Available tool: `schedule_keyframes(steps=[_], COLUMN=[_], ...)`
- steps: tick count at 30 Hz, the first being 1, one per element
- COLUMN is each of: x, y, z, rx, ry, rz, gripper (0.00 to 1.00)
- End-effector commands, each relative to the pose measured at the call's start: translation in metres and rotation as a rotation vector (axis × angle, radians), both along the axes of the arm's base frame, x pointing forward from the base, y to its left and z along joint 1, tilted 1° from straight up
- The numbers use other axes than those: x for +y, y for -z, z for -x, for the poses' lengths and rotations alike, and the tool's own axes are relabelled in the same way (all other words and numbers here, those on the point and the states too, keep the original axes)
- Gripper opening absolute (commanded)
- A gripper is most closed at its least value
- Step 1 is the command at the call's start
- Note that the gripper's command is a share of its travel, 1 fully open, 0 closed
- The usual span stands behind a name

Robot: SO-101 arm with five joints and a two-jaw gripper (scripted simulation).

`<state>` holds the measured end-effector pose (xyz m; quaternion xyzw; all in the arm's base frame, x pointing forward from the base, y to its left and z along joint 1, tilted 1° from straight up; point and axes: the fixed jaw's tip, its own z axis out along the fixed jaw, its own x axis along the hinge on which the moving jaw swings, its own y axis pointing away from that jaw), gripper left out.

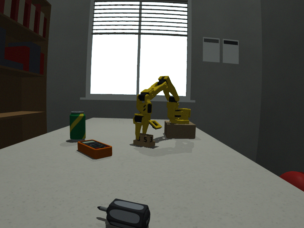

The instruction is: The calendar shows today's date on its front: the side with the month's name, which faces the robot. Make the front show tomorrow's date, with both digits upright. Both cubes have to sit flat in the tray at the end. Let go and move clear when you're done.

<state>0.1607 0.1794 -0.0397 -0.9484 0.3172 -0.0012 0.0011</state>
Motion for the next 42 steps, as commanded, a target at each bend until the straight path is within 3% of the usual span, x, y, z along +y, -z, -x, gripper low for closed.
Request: schedule_keyframes(steps=[1,18,42], x=[-0.0024,-0.0024,-0.0024], y=[0.0018,0.0018,-0.0012], z=[0.0007,0.0007,0.0007], rx=[0.012,0.012,0.012], ry=[0.014,0.014,0.014], rz=[0.012,0.012,0.012], gripper=[0.17,0.01,0.0])
